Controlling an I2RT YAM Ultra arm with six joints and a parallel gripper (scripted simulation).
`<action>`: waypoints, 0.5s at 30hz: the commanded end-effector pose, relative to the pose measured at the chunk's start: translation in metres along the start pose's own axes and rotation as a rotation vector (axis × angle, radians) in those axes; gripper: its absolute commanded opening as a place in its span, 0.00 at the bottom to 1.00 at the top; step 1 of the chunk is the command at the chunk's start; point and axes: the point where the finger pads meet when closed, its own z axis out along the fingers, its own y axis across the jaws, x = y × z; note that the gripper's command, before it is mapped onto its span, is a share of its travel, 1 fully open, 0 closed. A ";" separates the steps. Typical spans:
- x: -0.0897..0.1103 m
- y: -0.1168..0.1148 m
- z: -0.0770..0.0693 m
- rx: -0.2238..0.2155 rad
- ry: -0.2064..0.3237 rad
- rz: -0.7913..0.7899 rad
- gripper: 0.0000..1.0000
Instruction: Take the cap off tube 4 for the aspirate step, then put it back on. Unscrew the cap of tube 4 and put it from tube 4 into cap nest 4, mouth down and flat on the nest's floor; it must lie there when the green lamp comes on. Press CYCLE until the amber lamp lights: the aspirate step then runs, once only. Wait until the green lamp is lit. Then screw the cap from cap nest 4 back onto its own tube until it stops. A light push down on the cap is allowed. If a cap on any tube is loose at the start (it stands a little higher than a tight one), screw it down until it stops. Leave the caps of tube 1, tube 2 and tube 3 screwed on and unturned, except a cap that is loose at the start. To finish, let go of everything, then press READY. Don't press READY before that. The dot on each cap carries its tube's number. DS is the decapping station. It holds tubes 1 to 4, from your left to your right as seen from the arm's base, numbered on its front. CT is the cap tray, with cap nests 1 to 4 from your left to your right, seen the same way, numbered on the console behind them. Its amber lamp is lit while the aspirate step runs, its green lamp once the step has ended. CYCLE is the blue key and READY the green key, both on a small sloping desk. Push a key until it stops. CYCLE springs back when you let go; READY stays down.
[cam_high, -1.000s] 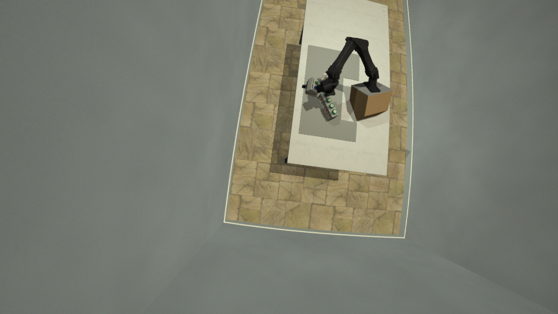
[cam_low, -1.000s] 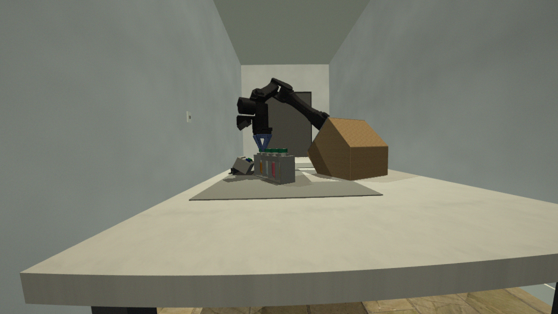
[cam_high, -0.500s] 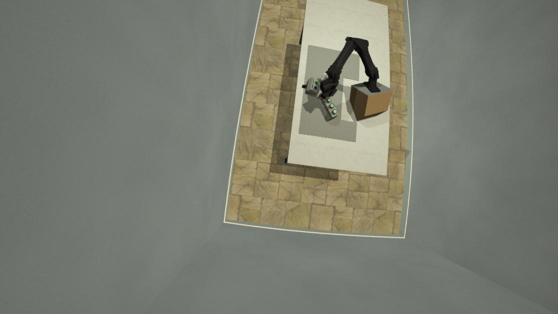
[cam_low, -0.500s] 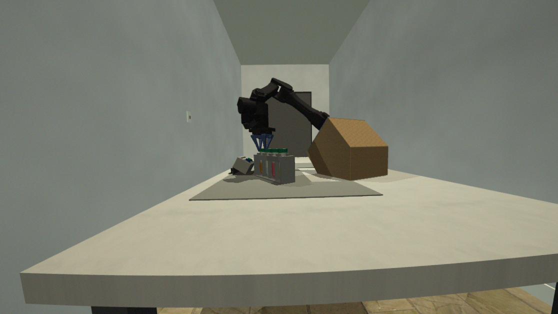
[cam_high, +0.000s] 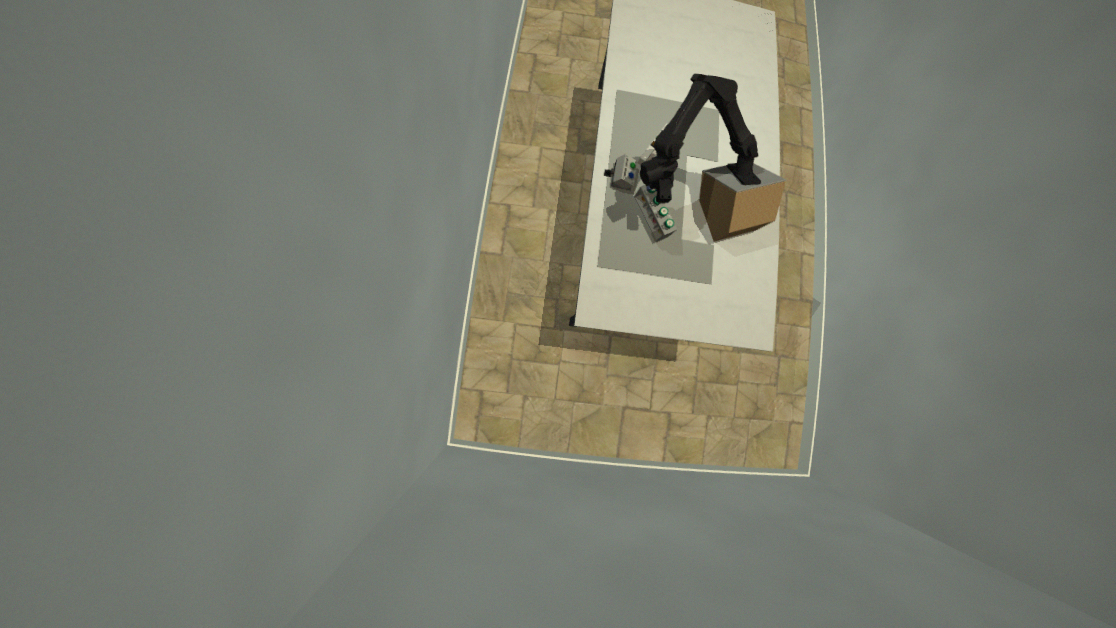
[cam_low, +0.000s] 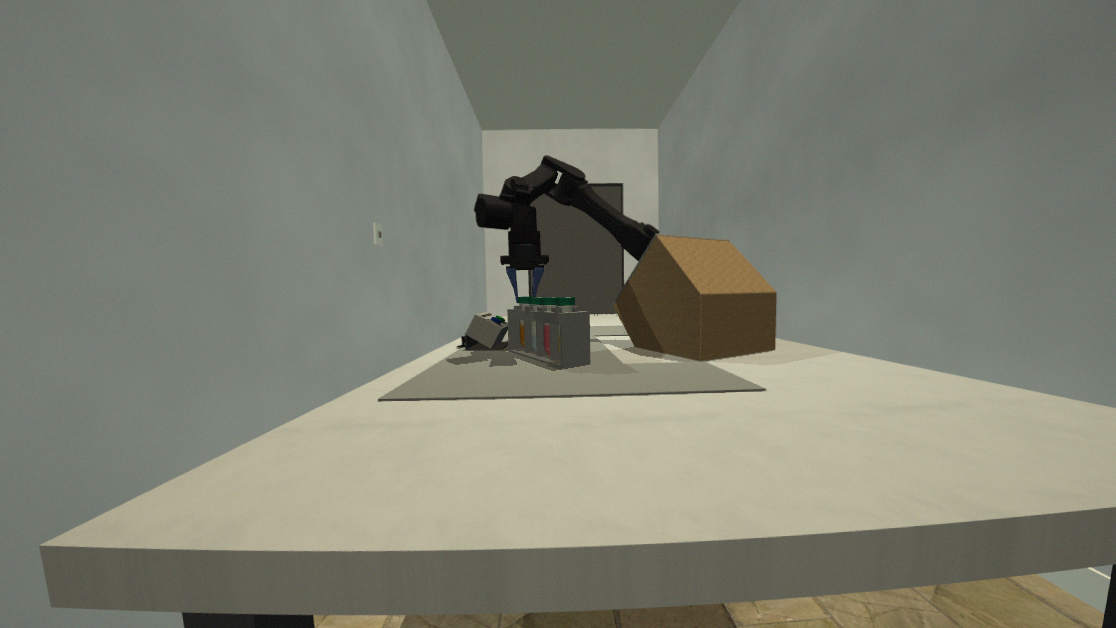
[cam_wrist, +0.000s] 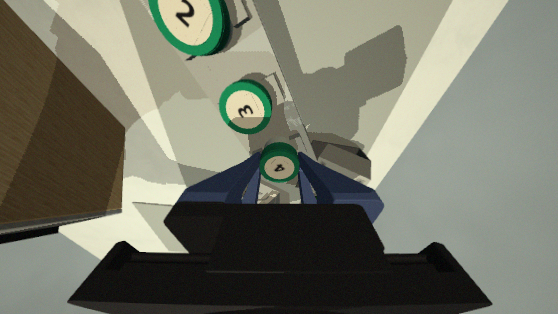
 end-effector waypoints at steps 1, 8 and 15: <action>0.001 -0.009 -0.015 0.033 0.002 -0.212 0.00; 0.001 -0.009 -0.015 0.033 0.008 -0.562 0.00; 0.001 -0.009 -0.015 0.032 0.009 -0.652 0.00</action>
